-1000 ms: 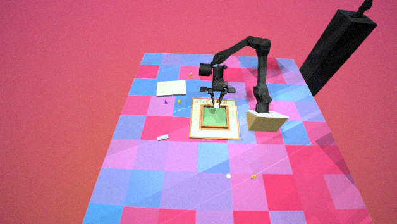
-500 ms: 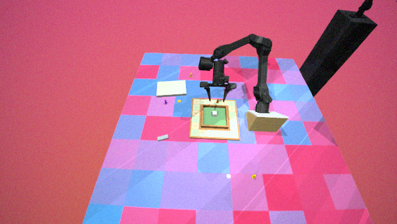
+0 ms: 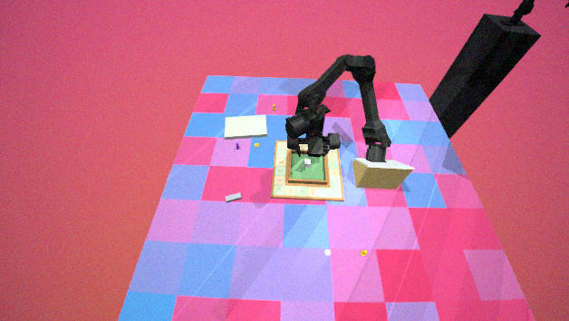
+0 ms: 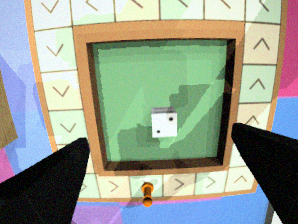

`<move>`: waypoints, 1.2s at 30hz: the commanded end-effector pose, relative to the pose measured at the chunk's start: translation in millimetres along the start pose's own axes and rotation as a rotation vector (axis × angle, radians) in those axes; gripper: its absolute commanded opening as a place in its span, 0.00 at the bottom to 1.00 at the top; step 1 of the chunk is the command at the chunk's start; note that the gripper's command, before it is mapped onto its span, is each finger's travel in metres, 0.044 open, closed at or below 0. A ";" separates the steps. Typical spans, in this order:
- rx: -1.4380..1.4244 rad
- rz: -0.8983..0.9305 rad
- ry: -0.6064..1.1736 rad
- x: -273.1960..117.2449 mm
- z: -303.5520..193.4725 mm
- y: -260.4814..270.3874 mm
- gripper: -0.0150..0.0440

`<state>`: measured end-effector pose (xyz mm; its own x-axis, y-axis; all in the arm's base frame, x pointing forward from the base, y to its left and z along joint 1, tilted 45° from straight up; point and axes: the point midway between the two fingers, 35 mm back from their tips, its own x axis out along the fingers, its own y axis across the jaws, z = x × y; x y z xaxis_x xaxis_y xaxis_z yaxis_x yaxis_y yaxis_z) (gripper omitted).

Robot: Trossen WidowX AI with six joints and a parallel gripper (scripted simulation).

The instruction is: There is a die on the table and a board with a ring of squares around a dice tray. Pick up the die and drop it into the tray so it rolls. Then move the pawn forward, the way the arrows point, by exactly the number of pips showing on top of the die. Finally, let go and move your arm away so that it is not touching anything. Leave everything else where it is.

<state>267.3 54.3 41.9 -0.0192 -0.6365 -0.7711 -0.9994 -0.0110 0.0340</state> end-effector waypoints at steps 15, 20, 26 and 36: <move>1.429 -0.054 0.011 12.0 -77.0 4.5 0.59; 1.995 -0.095 0.011 17.5 -105.5 12.9 0.59; 2.285 -0.122 0.005 20.2 -119.0 18.2 0.59; 2.285 -0.122 0.005 20.1 -120.5 20.0 0.59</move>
<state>256.2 -40.6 100.1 0.0237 -0.6870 -0.7263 0.4714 0.6484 -0.5978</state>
